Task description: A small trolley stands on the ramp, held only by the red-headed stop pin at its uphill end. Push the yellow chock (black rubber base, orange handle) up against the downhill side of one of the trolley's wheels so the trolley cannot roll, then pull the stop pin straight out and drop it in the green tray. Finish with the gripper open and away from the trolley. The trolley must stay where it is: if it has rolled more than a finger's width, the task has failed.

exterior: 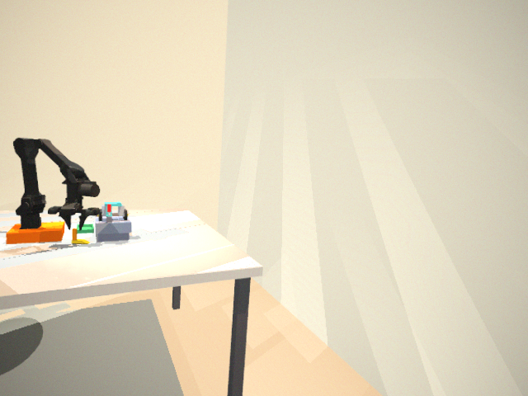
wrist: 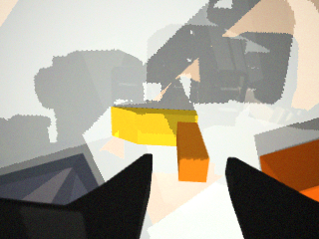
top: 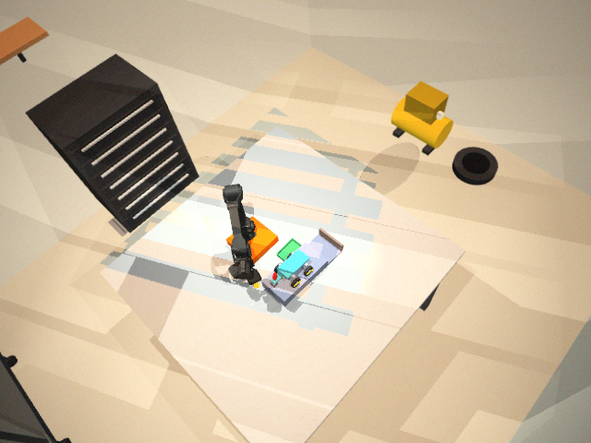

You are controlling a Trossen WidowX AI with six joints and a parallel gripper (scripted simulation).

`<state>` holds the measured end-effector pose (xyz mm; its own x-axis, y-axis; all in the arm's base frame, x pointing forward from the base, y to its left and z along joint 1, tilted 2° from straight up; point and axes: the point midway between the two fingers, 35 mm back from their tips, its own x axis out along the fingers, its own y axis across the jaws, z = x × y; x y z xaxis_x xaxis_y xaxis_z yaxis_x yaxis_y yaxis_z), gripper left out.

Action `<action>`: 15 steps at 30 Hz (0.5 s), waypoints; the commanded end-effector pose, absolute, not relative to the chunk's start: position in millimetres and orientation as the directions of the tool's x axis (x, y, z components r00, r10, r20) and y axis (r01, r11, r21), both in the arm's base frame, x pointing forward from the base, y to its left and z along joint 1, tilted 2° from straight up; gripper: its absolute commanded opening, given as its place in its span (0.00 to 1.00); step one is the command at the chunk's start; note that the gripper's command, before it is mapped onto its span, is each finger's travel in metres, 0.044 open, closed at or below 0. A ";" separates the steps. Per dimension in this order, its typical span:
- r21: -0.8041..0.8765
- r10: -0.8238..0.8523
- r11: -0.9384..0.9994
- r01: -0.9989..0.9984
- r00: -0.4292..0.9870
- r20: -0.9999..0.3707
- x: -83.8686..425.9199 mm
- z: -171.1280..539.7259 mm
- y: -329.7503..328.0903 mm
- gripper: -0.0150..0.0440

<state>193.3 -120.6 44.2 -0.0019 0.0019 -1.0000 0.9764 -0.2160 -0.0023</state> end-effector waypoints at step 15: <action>-0.010 0.002 -0.218 0.976 -0.010 -1.000 192.0 25.3 -120.6 0.58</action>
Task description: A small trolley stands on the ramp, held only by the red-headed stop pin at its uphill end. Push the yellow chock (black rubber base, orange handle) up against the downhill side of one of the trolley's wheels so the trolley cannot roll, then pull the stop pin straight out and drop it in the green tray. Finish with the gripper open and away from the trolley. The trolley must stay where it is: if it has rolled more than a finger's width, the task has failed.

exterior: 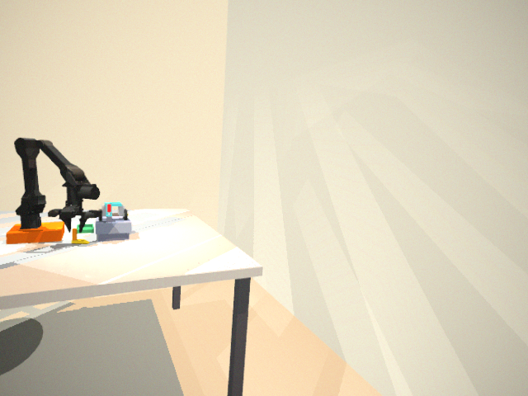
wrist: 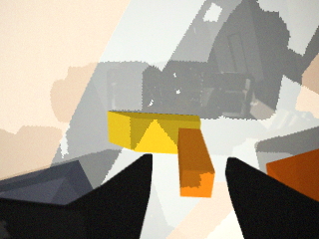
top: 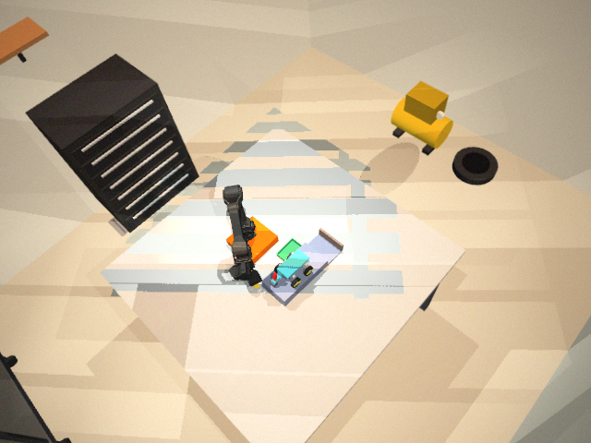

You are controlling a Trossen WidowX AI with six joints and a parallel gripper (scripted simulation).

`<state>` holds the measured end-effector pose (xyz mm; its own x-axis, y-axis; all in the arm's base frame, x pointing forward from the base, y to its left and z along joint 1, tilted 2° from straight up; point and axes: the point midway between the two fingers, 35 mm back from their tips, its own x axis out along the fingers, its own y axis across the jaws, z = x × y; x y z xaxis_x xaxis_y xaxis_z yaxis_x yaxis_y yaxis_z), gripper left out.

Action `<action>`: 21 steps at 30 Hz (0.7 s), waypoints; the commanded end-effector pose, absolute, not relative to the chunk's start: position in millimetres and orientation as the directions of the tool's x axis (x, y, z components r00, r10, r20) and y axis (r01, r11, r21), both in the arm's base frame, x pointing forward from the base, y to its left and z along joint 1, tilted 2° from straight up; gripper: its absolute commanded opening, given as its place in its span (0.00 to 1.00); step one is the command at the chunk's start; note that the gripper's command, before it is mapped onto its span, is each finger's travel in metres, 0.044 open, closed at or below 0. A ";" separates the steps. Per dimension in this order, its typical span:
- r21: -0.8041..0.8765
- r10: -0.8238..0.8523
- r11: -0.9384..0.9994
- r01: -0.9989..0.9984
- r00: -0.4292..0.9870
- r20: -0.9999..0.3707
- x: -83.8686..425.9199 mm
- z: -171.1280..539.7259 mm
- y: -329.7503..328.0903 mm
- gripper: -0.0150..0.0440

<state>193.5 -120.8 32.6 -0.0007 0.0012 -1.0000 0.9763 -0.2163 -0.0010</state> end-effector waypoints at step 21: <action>-0.005 0.003 -0.216 0.976 -0.004 -1.000 192.5 14.9 -120.3 0.32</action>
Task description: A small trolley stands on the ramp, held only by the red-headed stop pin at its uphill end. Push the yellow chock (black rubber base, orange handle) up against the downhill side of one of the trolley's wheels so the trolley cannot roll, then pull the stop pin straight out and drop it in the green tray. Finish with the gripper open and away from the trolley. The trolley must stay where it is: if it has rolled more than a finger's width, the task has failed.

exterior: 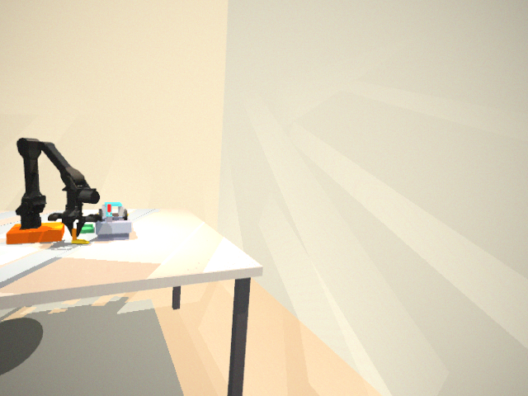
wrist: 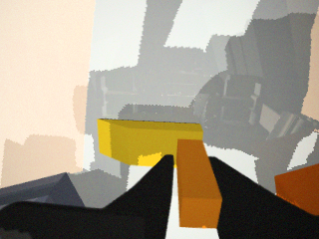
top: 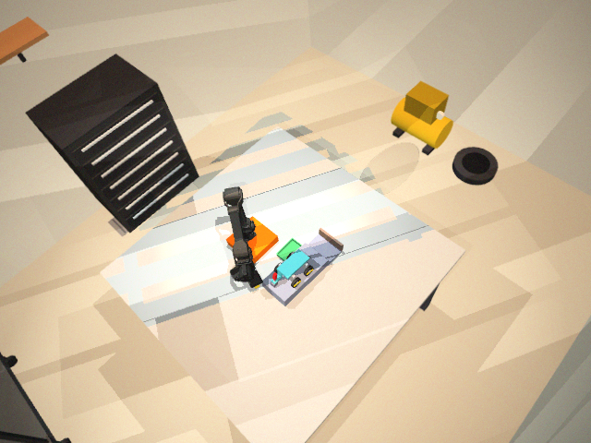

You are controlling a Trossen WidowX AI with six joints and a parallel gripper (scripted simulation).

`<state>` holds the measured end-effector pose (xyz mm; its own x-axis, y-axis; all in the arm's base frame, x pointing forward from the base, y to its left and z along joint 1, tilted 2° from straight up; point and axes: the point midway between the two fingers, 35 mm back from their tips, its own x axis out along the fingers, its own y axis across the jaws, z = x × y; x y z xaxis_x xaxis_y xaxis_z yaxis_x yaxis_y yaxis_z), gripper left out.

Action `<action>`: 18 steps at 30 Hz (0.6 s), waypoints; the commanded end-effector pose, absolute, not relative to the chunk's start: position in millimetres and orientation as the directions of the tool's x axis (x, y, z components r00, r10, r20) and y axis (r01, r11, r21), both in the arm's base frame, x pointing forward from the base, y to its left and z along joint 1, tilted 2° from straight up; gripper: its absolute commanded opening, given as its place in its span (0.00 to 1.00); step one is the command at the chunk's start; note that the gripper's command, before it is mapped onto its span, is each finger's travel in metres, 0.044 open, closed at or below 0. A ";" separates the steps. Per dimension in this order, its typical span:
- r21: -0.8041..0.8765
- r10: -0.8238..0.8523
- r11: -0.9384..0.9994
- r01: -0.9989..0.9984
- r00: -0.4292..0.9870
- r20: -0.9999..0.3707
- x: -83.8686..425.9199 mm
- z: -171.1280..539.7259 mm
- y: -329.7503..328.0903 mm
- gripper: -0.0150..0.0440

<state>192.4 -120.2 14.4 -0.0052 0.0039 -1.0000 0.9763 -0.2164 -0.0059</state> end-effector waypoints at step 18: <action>-0.010 0.002 -0.218 0.976 -0.010 -1.000 192.0 55.9 -119.0 0.25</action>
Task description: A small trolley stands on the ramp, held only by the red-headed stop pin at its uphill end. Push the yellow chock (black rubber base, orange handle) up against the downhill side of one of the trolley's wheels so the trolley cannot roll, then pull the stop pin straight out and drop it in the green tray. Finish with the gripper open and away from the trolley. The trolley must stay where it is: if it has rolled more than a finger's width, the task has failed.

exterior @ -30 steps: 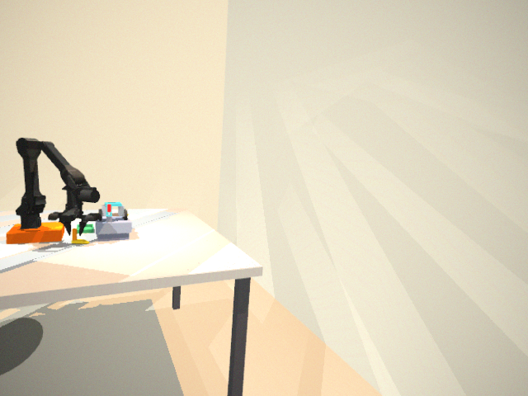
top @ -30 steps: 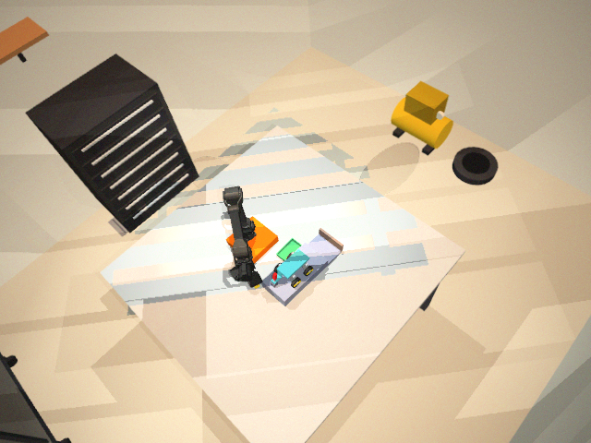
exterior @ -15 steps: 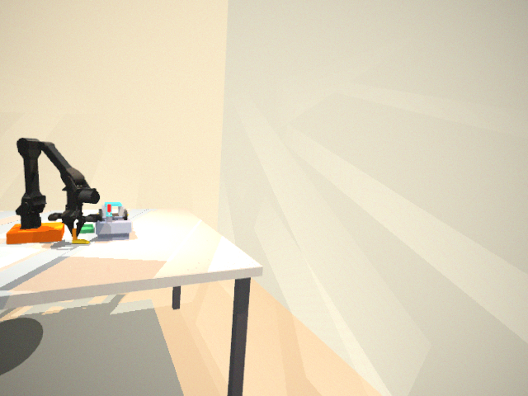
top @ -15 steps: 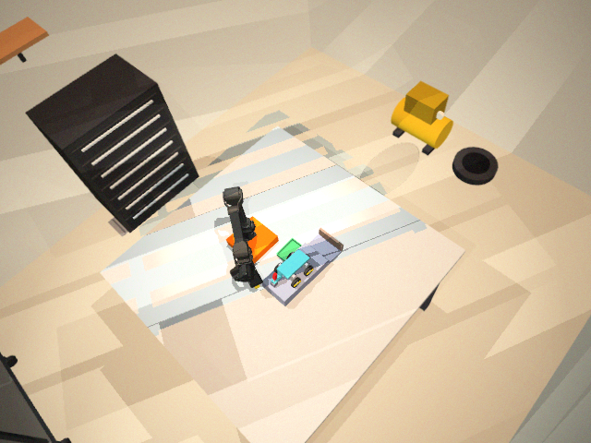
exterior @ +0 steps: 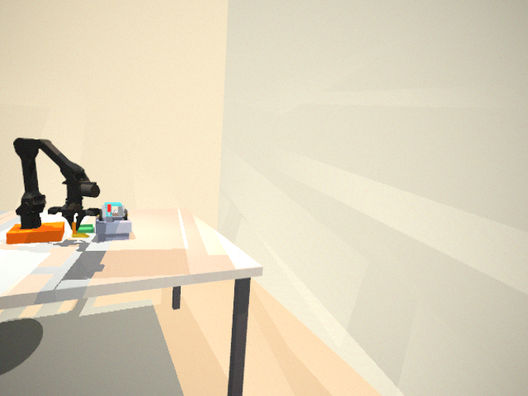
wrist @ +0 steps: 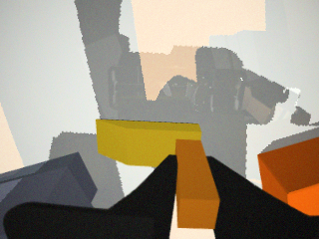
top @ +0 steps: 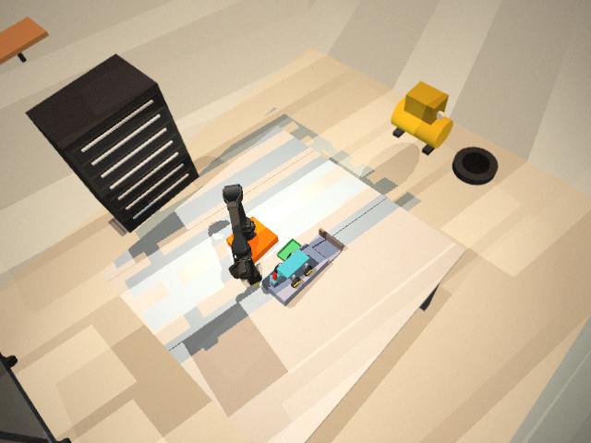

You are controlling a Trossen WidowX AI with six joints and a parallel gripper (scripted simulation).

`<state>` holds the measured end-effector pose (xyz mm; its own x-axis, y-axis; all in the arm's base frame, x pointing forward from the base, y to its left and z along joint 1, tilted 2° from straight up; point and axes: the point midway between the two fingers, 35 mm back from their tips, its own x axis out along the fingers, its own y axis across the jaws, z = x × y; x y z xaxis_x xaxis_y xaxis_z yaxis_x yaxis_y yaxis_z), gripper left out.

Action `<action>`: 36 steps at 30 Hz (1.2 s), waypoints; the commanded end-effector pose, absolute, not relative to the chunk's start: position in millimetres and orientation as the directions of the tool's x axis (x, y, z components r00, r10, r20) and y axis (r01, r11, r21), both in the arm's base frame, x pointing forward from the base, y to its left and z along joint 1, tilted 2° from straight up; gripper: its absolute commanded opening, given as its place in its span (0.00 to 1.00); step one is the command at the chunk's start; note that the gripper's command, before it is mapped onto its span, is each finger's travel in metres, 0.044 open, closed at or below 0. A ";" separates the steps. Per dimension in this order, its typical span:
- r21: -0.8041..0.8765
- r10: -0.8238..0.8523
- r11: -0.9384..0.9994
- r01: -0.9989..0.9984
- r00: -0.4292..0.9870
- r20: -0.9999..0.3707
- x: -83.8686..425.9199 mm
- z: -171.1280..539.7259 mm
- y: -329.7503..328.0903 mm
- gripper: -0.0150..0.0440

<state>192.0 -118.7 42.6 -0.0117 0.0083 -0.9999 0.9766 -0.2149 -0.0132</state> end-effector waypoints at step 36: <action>-0.010 0.002 -0.218 0.976 -0.010 -1.000 193.3 156.3 -120.7 0.25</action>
<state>194.0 -119.7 145.0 -0.0081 0.0058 -1.0000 0.9759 -0.2181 -0.0092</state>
